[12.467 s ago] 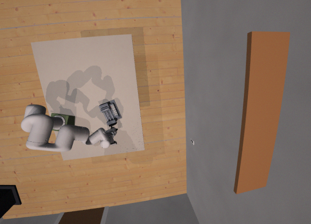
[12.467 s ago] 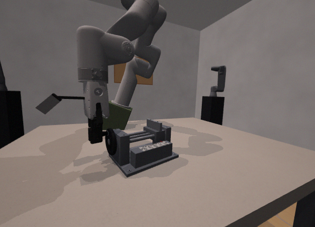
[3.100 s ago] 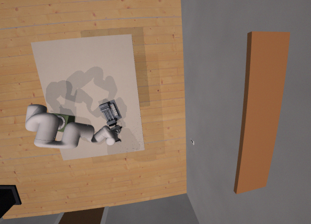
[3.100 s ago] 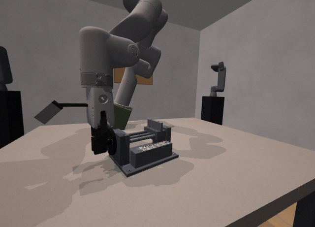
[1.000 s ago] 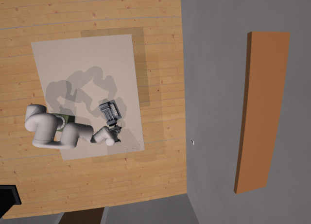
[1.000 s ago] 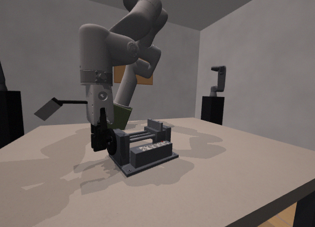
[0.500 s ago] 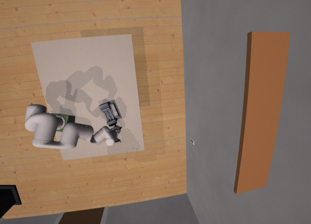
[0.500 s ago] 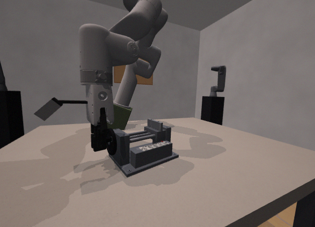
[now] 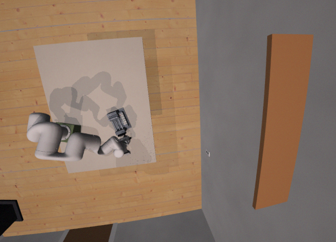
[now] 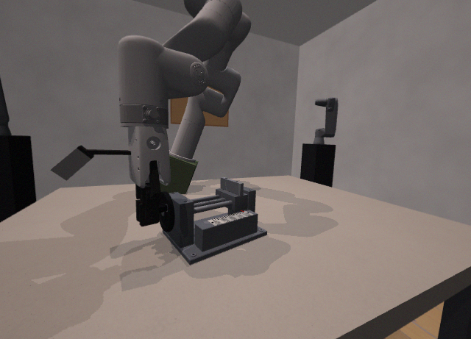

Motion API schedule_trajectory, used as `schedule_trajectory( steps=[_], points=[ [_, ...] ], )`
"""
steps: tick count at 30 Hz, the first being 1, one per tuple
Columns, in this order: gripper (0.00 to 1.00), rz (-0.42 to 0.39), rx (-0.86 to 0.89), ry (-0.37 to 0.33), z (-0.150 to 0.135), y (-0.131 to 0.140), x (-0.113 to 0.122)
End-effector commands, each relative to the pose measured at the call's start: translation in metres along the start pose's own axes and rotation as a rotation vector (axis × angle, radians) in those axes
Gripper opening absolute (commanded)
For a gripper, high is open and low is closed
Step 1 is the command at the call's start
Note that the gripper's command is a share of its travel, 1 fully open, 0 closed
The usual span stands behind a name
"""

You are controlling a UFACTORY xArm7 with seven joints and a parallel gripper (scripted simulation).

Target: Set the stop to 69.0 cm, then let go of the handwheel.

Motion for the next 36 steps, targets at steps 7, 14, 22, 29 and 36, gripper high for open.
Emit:
schedule_trajectory(
  steps=[7,14,22,29,36],
  points=[
    [0.06,0.002,-0.001,-0.002,-0.0003,-0.0011,0.0015],
    [0.57,0.002,-0.001,-0.002,-0.0003,-0.0011,0.0015],
    [0.57,0.002,-0.001,-0.002,-0.0003,-0.0011,0.0015],
    [0.57,0.002,-0.001,-0.002,-0.0003,-0.0011,0.0015],
    [0.57,0.002,-0.001,-0.002,-0.0003,-0.0011,0.0015]
  ],
)
Point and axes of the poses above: the point where the finger pads meet when closed, its own x axis back along the fingers, its own z axis across the jaws, y = z × x, the point moved 10 cm from there along x, back along the fingers, and after that the axes turned 11 degrees about -x, right-handed, at the moved point
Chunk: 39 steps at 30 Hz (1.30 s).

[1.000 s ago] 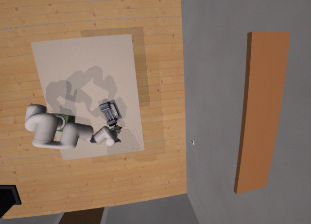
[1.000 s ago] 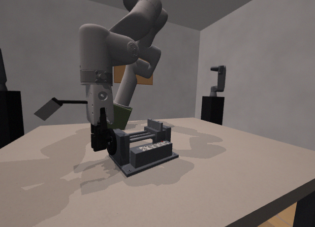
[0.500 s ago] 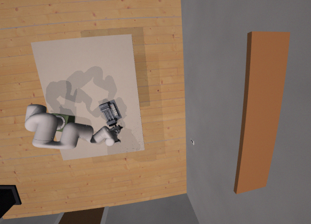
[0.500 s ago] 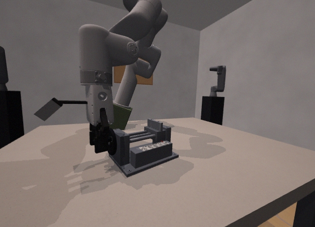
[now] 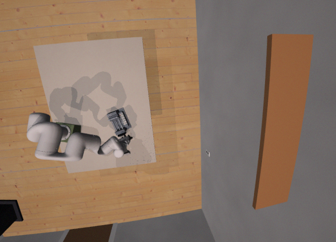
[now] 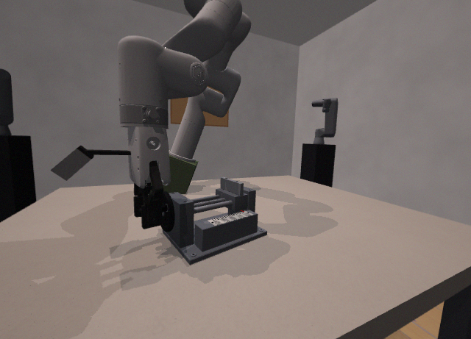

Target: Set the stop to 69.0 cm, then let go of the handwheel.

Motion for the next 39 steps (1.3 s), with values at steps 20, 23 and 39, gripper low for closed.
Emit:
schedule_trajectory(
  steps=[20,23,39],
  points=[
    [0.57,0.003,0.0,-0.004,-0.001,-0.001,0.102],
    [0.57,0.003,0.0,-0.004,-0.001,-0.001,0.102],
    [0.57,0.003,0.0,-0.004,-0.024,0.057,0.1]
  ],
)
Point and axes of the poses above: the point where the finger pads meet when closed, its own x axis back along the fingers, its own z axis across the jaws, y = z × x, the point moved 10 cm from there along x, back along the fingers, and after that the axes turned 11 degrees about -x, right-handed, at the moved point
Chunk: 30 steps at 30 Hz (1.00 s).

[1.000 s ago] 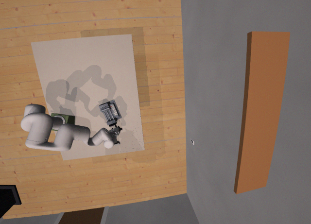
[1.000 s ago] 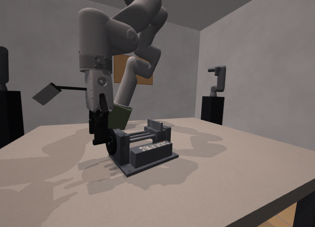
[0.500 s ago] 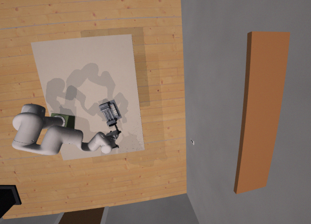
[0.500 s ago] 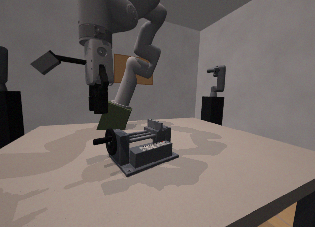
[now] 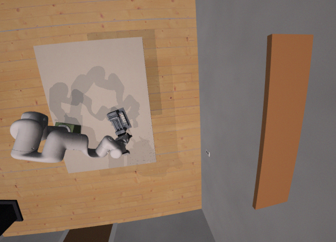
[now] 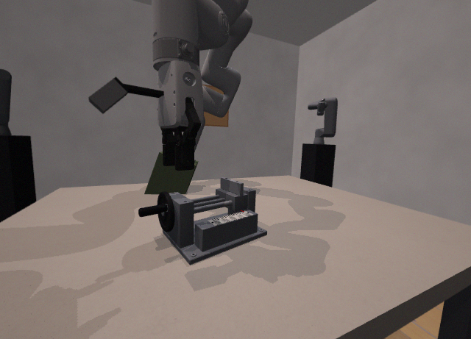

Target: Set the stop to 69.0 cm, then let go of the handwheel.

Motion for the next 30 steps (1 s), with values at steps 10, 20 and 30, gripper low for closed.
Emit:
schedule_trajectory(
  steps=[10,20,30],
  points=[
    [0.57,0.007,-0.009,-0.004,-0.004,0.007,-0.016],
    [0.57,0.007,-0.009,-0.004,-0.004,0.007,-0.016],
    [0.57,0.007,-0.009,-0.004,-0.004,0.007,-0.016]
  ],
)
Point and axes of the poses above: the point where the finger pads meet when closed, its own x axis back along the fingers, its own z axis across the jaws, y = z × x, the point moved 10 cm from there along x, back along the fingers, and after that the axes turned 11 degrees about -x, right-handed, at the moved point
